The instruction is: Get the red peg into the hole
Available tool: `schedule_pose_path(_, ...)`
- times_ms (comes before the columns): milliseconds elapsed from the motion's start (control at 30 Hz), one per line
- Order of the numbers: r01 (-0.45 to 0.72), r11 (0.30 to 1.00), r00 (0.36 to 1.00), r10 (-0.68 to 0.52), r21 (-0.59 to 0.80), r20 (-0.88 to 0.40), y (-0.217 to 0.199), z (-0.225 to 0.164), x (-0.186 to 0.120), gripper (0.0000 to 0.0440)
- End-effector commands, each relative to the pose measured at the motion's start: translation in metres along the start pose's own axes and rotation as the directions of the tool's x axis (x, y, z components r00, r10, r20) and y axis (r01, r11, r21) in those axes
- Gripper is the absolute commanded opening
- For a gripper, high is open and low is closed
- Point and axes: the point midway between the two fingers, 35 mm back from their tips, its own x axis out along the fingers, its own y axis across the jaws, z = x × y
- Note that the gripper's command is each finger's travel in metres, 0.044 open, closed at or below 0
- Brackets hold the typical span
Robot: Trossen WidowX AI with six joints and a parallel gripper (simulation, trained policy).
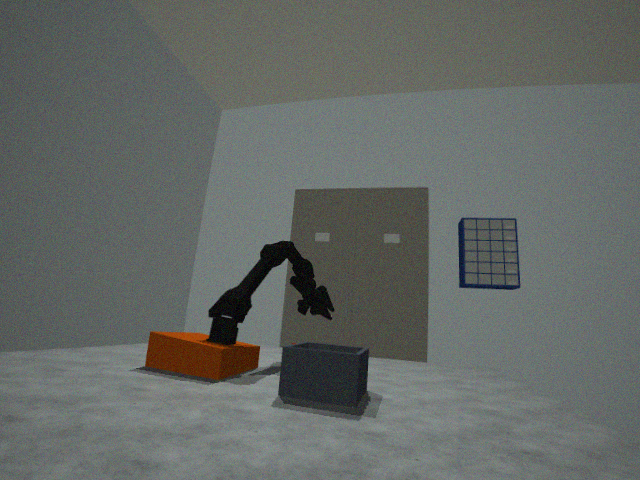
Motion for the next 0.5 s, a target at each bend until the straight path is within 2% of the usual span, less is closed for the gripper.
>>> schedule_pose_path(0,0.007,0.993,0.999,-0.012,0.121,0.039,0.011,-0.003,0.004,0.044)
schedule_pose_path(233,-0.007,0.937,0.995,-0.029,0.35,0.097,0.034,-0.01,0.01,0.044)
schedule_pose_path(467,-0.052,0.828,0.987,-0.042,0.558,0.153,0.057,-0.013,0.017,0.044)
